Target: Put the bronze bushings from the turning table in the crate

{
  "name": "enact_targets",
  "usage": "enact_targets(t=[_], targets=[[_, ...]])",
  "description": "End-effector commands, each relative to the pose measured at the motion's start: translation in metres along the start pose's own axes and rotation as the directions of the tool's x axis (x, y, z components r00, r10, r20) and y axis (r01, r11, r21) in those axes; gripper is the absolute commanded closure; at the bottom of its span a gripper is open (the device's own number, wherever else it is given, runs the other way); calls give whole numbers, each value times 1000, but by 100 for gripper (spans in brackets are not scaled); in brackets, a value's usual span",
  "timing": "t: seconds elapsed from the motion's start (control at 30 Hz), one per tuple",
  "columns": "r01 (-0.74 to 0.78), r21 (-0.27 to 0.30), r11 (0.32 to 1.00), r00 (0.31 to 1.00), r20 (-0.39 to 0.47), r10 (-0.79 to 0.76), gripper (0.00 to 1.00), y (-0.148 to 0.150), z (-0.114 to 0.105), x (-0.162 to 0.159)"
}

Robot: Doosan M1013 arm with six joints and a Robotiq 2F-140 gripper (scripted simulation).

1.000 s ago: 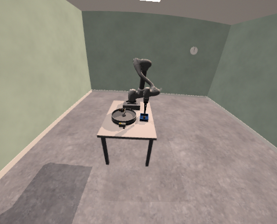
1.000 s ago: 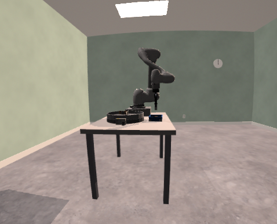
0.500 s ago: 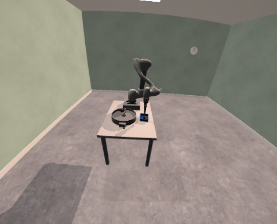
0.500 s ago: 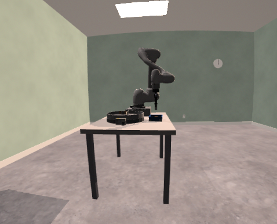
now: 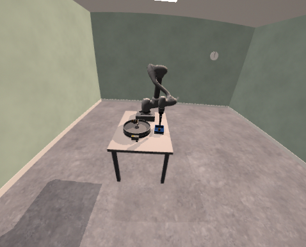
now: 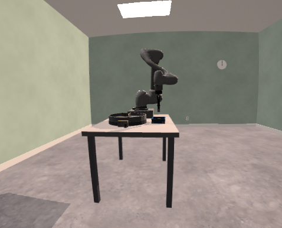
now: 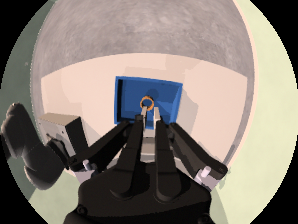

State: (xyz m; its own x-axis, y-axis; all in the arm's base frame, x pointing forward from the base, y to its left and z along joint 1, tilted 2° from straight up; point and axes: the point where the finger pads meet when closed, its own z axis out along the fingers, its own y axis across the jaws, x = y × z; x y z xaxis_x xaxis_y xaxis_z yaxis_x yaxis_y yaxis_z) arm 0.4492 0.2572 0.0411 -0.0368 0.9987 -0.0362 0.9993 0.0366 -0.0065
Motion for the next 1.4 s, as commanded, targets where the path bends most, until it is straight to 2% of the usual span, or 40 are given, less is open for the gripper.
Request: enact_targets(t=[0.0, 0.2, 0.33, 0.7, 0.77, 0.87, 1.27, 1.33, 1.37], targets=[[-1, 0, 1000, 1000, 0, 1, 90, 0, 0, -1], [-7, 0, 1000, 1000, 0, 7, 90, -3, 0, -8], [-23, 0, 1000, 1000, 0, 23, 90, -9, 0, -26], [-97, 0, 995, 995, 0, 97, 90, -35, 0, -112], [-97, 0, 995, 995, 0, 97, 90, -35, 0, -112], [-125, 0, 992, 992, 0, 125, 90, -45, 0, -144], [-202, 0, 979, 979, 0, 202, 90, -74, 0, -234], [-202, 0, 979, 979, 0, 202, 90, -74, 0, -234], [-211, 0, 977, 977, 0, 211, 90, -77, 0, -244]])
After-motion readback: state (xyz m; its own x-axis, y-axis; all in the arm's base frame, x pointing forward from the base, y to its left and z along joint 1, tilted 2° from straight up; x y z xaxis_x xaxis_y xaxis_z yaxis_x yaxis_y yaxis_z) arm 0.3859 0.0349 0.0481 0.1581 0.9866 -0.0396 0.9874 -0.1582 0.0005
